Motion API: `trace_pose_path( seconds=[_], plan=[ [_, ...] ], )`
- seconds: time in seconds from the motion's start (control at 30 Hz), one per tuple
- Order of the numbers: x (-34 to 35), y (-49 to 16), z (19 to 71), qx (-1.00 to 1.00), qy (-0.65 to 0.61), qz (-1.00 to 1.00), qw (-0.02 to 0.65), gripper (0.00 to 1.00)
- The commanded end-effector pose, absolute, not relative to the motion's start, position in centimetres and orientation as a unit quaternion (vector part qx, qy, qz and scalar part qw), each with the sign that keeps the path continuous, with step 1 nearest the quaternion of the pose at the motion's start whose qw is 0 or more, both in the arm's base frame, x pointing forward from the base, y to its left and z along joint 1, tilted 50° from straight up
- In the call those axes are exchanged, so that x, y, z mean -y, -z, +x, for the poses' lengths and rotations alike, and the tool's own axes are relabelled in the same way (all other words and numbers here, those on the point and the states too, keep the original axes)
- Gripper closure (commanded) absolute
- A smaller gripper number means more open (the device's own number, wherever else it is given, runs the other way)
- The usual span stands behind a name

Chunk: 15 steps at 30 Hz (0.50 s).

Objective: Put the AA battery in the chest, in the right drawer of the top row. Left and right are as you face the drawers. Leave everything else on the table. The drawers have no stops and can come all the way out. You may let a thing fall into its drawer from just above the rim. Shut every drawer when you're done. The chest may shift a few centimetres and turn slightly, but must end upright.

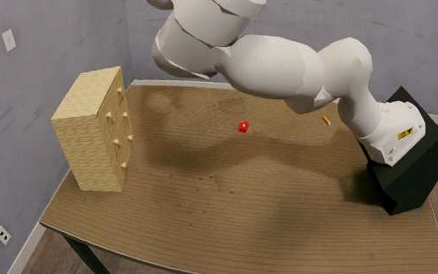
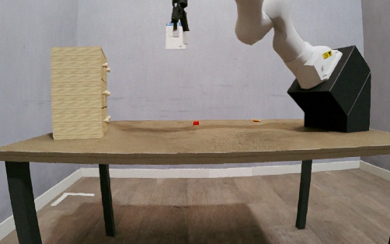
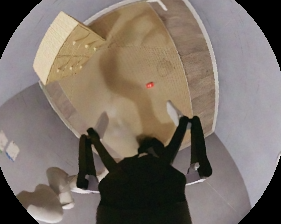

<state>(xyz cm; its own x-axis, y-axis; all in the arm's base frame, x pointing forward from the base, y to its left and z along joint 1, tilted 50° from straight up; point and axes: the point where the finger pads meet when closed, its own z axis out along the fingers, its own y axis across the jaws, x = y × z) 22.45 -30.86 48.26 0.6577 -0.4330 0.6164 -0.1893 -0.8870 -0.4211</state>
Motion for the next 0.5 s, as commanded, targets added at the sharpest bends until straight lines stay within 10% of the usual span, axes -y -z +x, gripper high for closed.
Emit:
trace_pose_path(
  seconds=[0.0,0.47],
  plan=[
    [30.5,-49.9,24.1,-0.138,0.390,-0.899,0.143,0.00],
    [27.2,-54.2,28.8,-0.059,0.408,-0.905,0.103,0.00]
  ],
)
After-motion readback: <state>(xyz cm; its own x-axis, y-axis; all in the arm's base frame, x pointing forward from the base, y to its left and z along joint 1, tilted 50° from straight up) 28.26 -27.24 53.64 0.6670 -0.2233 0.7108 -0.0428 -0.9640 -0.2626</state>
